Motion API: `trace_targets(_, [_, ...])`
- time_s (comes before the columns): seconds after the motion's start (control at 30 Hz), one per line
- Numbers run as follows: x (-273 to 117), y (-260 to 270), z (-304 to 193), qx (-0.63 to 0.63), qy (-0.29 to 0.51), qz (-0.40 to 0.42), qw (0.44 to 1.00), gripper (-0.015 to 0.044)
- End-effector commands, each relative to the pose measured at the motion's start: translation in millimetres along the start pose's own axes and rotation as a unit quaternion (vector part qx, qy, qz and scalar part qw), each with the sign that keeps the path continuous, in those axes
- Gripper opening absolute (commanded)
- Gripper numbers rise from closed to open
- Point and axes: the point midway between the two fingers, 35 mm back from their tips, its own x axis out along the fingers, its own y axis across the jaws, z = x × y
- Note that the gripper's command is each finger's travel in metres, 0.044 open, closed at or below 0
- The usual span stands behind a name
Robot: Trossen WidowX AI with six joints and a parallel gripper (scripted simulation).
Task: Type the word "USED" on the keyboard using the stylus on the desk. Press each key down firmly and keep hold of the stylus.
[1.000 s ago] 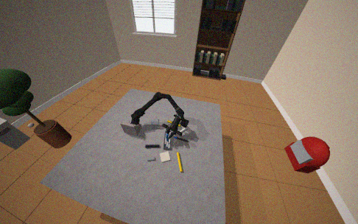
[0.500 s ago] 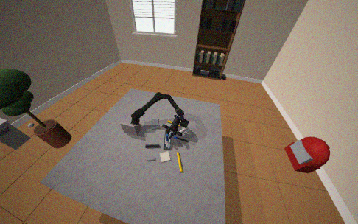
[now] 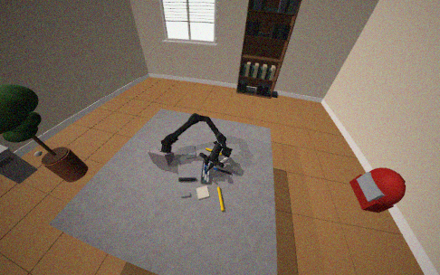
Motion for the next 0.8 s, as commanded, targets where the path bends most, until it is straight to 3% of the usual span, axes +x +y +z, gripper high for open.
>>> trace_targets(0.0, [-0.7,0.7,-0.8,0.001,-0.002,0.001,1.0,0.0081])
trace_targets(0.47, [-15.5,2.6,-31.1,0.007,-0.003,0.003,1.0,0.0084])
trace_targets(0.6, [-15.5,2.6,-31.1,0.007,-0.003,0.003,1.0,0.0058])
trace_targets(0.67, [-18.1,2.5,-29.9,0.006,-0.003,0.003,1.0,0.0005])
trace_targets(0.77, [-27.3,2.6,-25.8,0.005,-0.003,0.002,1.0,0.0])
